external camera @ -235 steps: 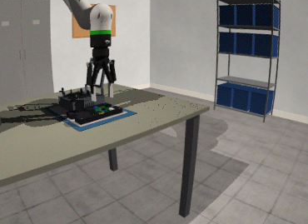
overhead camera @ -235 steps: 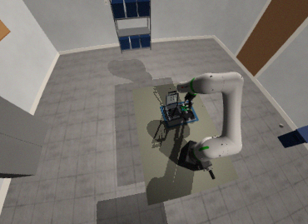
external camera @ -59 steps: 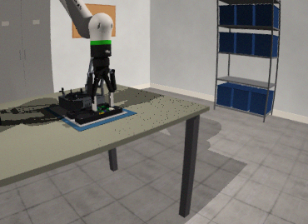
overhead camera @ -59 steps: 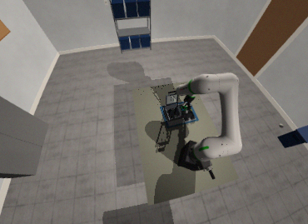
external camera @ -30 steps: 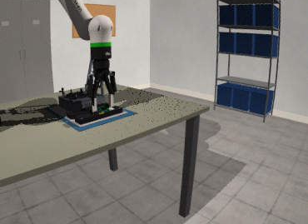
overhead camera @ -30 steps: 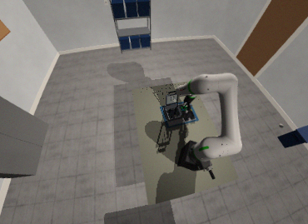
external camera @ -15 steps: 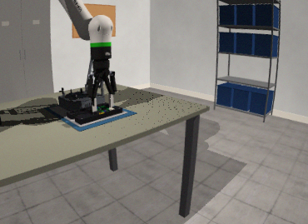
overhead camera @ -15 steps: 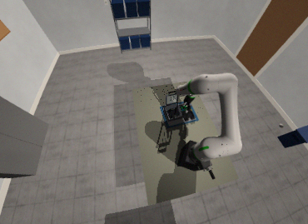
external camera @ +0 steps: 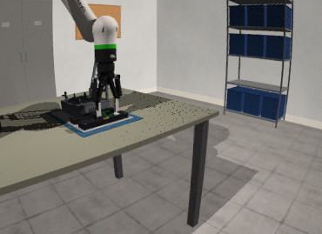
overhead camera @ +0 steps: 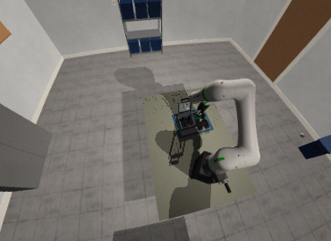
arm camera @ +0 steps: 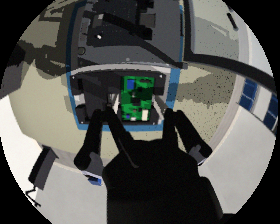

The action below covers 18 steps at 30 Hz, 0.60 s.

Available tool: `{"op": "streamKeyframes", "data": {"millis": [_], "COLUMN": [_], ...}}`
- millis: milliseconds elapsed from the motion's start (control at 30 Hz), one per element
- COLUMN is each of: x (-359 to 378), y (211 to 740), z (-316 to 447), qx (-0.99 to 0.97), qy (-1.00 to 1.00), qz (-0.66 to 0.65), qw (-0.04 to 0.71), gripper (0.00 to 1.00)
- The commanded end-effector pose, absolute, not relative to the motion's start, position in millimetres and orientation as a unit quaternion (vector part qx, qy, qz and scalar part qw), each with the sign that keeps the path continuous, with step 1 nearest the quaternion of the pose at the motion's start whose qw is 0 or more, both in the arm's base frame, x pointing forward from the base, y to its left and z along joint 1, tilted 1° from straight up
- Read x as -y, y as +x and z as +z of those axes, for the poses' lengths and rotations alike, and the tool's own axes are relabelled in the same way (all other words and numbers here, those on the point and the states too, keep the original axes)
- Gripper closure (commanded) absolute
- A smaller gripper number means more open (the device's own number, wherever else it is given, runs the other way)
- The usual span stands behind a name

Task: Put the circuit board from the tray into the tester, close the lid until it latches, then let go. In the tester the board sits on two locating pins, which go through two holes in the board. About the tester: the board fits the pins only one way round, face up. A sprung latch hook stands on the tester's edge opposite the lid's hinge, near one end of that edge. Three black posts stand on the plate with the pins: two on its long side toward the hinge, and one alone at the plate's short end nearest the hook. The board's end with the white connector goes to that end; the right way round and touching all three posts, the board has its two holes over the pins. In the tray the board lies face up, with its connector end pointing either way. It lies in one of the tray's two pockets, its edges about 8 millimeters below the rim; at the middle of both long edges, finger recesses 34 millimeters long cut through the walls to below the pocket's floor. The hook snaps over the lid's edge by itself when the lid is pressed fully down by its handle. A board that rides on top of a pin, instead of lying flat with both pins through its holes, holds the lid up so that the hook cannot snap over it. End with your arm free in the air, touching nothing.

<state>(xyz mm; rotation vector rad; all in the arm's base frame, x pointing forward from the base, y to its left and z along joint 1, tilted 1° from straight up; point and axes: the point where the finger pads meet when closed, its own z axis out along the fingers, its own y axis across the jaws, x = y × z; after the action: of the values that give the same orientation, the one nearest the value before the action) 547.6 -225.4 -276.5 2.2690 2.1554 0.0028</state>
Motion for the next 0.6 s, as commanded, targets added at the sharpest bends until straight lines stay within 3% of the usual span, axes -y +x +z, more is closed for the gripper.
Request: {"op": "streamKeyframes", "data": {"millis": [0,67,567], "x": [225.5,225.5,225.5], "y": [547.8,547.8,547.8], "z": [-276.3,-276.3,-276.3], "qx": [-0.689,-0.689,-0.689], "qy": [0.725,0.725,0.725], "qz": [0.001,0.001,0.001], "qw": [0.006,0.006,0.006], "gripper": [0.42,0.46,0.49]}}
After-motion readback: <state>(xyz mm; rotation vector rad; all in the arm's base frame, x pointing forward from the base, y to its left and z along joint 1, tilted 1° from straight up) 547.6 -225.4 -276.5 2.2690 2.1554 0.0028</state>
